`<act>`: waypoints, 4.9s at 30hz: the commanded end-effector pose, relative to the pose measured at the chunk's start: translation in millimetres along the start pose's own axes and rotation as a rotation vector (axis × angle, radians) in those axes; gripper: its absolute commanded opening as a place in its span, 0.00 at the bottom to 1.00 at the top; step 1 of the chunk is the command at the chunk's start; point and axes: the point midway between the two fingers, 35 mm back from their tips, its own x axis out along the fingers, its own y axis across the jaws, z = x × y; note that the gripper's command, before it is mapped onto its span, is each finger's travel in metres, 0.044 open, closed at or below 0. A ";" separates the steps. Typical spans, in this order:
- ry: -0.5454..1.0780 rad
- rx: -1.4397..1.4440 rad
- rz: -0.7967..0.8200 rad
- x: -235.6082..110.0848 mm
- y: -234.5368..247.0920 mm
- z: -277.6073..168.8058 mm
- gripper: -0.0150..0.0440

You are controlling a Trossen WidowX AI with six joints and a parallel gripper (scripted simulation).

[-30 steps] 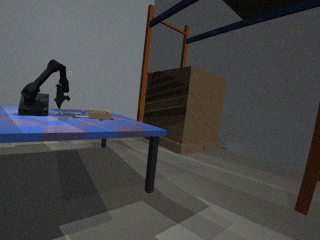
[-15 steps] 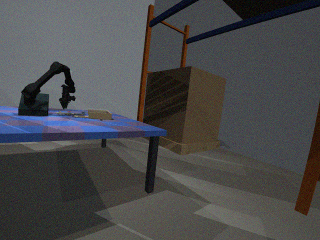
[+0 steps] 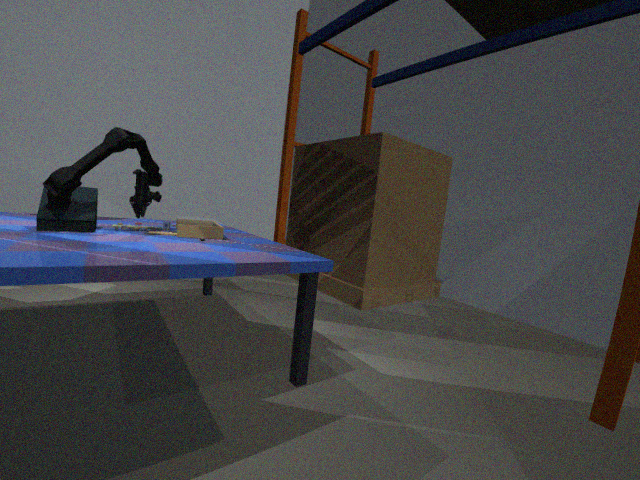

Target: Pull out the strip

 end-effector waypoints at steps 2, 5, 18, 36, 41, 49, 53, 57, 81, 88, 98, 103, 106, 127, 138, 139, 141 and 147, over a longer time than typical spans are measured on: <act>-0.005 0.002 0.002 -2.9 1.8 18.9 1.00; -0.006 0.002 0.002 -3.8 2.5 27.6 1.00; -0.007 0.003 0.001 -8.9 6.8 66.1 1.00; -0.010 0.005 0.001 -18.0 13.1 117.7 1.00; -0.010 0.005 0.001 -14.4 13.3 118.3 0.82; -0.010 0.005 0.001 -1.1 13.6 119.0 0.68; -0.010 0.005 0.001 5.5 13.7 119.2 0.68; -0.010 0.005 0.001 12.1 13.7 119.2 0.68; -0.011 0.012 0.004 34.8 13.7 119.8 0.59; -0.011 0.012 0.004 34.8 13.7 119.8 0.44; -0.010 0.010 0.004 23.7 7.1 108.8 0.25; -0.009 0.007 0.003 12.2 -1.1 95.7 0.25; -0.008 0.006 0.002 5.8 -6.4 87.5 0.25; -0.006 0.001 -0.001 -7.8 -34.6 44.0 0.25; -0.004 0.000 -0.002 -6.6 -55.4 13.3 0.25; -0.004 0.000 -0.002 -6.4 -57.4 10.4 0.25; -0.004 -0.001 -0.003 -5.8 -61.5 4.6 0.25; -0.004 -0.001 -0.002 -10.1 -64.4 0.4 0.25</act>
